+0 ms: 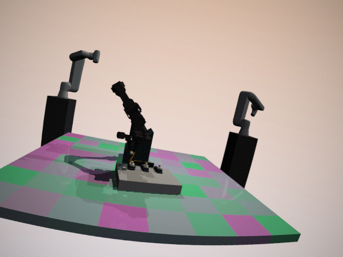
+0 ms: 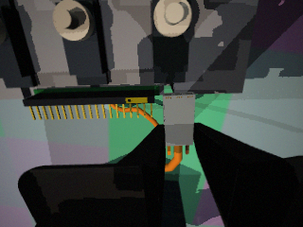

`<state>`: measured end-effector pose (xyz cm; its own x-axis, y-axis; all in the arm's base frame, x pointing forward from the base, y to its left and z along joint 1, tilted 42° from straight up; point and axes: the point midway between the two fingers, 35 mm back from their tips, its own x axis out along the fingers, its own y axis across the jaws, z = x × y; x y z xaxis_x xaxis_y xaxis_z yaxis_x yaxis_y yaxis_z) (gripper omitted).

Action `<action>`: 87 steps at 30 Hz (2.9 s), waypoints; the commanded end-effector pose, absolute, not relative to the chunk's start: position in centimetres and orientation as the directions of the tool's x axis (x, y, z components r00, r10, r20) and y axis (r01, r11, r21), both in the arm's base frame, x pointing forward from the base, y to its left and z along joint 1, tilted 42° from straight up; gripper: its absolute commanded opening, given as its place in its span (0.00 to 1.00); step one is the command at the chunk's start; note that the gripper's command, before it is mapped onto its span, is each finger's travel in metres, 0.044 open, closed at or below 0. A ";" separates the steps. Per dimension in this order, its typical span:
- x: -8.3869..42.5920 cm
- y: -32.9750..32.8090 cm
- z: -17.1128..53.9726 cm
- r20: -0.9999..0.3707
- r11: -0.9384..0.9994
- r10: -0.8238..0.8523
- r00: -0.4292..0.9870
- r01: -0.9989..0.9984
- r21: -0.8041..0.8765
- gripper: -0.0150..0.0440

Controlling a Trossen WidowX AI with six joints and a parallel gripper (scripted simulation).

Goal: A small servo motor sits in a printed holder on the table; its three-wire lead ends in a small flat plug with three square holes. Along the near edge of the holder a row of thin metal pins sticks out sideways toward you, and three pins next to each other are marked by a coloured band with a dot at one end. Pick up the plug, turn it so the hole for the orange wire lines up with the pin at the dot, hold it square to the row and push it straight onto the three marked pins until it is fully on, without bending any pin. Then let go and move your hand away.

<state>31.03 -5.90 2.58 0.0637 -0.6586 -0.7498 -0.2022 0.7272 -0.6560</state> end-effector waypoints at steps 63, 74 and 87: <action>27.1 -7.2 -2.5 -0.748 0.730 -0.661 0.062 -0.178 -0.660 0.25; 27.2 -7.2 -2.5 -0.748 0.730 -0.661 0.062 -0.178 -0.660 0.25; 28.1 -6.9 -2.7 -0.748 0.730 -0.661 0.063 -0.177 -0.660 0.25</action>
<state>27.70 -6.99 -2.73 0.0598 -0.6589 -0.7499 -0.1821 0.7314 -0.6572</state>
